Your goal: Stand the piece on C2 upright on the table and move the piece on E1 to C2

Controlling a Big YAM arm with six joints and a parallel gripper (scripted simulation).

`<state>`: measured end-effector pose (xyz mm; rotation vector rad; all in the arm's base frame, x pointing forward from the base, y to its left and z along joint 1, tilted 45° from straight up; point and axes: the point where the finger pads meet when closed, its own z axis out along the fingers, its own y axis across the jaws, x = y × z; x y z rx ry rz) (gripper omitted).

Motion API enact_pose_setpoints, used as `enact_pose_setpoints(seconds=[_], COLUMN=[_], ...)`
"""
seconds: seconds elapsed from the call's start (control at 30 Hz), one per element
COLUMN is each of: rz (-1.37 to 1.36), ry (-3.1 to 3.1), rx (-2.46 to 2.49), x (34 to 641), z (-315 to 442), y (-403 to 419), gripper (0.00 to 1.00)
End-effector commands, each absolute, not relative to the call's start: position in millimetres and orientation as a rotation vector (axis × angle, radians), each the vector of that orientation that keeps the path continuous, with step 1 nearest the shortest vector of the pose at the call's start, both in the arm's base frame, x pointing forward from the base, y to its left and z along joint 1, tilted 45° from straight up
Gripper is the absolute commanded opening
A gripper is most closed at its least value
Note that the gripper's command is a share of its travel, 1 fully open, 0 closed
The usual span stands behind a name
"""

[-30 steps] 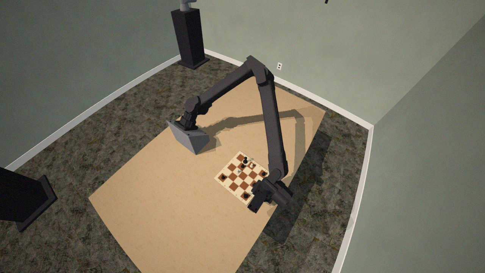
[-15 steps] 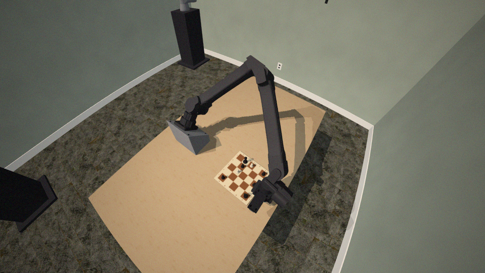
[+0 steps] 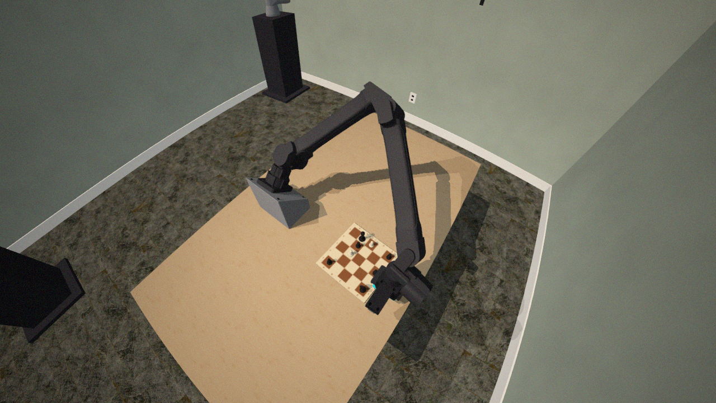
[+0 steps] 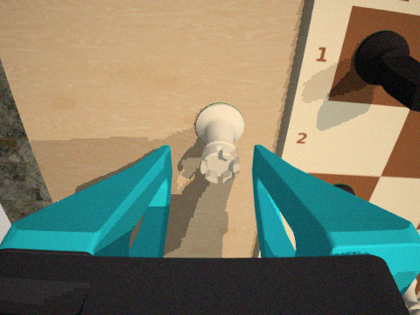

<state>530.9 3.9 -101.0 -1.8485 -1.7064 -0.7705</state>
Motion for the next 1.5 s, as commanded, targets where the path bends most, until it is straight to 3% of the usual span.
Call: enact_pose_setpoints(seconds=[0.0, 0.87, 1.23, 1.27, 1.47], rz=[-0.748, -0.815, -0.771, -0.772, -0.772], ry=[-1.71, -1.749, -1.75, -1.75, -1.75], rx=[-1.828, -1.864, -1.817, -1.817, -1.817], x=[528.9, 543.9, 536.4, 536.6, 536.6], z=[-109.4, -27.2, -38.5, -38.5, -38.5], y=[19.4, -63.1, -47.9, -48.0, -48.0], gripper=[0.36, 0.36, 0.36, 1.0, 1.0])
